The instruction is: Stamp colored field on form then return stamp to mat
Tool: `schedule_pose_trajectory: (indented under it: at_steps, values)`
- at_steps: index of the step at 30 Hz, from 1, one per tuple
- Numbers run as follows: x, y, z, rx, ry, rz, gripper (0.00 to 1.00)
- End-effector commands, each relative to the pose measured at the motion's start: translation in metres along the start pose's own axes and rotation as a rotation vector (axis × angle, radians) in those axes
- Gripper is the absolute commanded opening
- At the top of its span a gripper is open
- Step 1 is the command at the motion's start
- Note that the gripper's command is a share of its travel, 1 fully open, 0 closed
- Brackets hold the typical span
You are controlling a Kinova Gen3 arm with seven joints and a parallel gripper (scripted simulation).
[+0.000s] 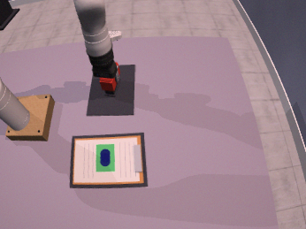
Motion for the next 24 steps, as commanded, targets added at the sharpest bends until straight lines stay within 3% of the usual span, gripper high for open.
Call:
schedule_pose_trajectory:
  at_steps: [1,24]
  values:
    - [-0.0022,-0.0011,-0.0062,-0.001,0.01,-0.006,0.57]
    - [-0.003,0.0007,-0.0071,-0.001,0.011,-0.006,0.57]
Point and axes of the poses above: the point where the finger pads meet when closed, its own z axis back along the fingers, its own x axis across the jaws, y = z × x, the point moved 9 cm from there along z, back along the fingers, and after that the axes turned 1 degree about z, right-handed, at the moved point
